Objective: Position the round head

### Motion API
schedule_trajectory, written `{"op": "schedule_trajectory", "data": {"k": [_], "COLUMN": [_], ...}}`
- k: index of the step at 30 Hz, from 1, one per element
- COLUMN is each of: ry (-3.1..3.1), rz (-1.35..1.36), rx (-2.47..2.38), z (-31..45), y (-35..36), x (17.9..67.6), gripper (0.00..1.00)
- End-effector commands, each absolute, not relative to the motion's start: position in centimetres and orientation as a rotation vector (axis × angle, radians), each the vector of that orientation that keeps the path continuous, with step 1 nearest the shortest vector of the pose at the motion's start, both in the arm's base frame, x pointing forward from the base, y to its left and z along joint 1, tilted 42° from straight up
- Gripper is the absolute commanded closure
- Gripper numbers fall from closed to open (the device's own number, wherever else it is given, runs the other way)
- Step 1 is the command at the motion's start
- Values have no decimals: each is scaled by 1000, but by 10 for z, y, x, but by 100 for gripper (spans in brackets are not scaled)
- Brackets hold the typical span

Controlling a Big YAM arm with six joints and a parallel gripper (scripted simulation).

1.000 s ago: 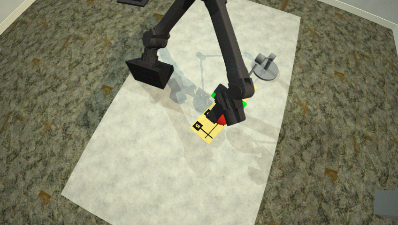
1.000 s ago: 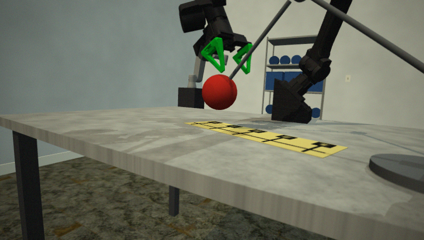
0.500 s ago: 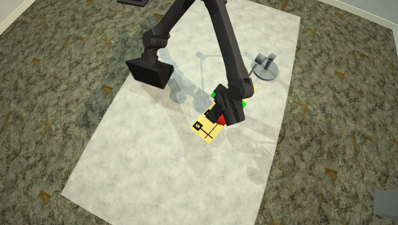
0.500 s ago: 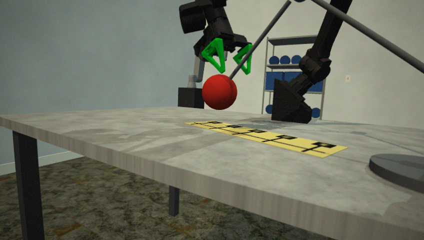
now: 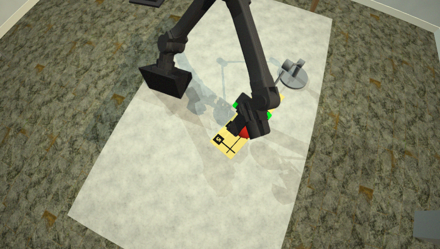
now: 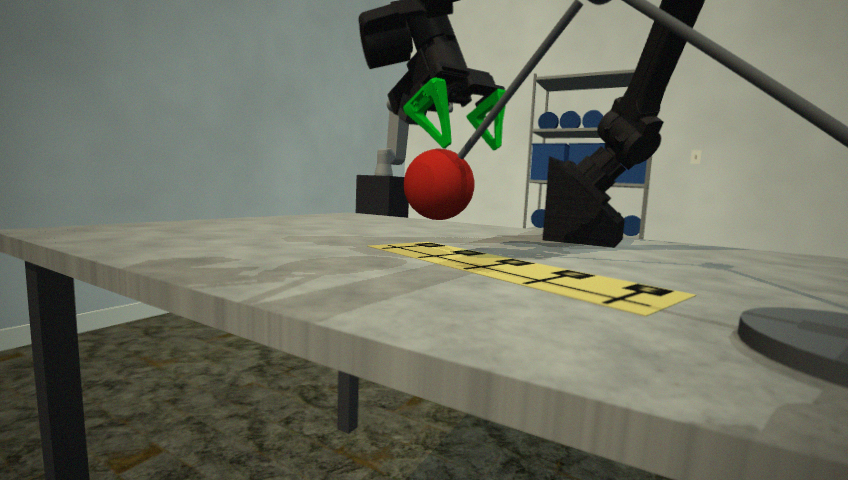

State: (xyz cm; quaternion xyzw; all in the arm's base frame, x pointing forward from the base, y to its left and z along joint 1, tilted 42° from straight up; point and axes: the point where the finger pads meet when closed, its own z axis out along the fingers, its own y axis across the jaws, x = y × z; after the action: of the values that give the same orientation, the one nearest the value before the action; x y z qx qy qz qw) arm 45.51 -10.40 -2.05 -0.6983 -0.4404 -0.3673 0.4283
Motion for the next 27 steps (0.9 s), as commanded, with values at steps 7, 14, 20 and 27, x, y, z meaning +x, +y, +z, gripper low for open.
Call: {"op": "schedule_trajectory", "data": {"k": [7, 14, 20, 27], "ry": [-1105, -1103, -1096, -1085], "rz": [-930, -928, -917, -901], "rx": [-1749, -1749, -1749, -1749], "z": [-2, 8, 15, 25], "y": [-143, -166, -179, -198], "x": [450, 445, 439, 432], "gripper": [0, 0, 0, 0]}}
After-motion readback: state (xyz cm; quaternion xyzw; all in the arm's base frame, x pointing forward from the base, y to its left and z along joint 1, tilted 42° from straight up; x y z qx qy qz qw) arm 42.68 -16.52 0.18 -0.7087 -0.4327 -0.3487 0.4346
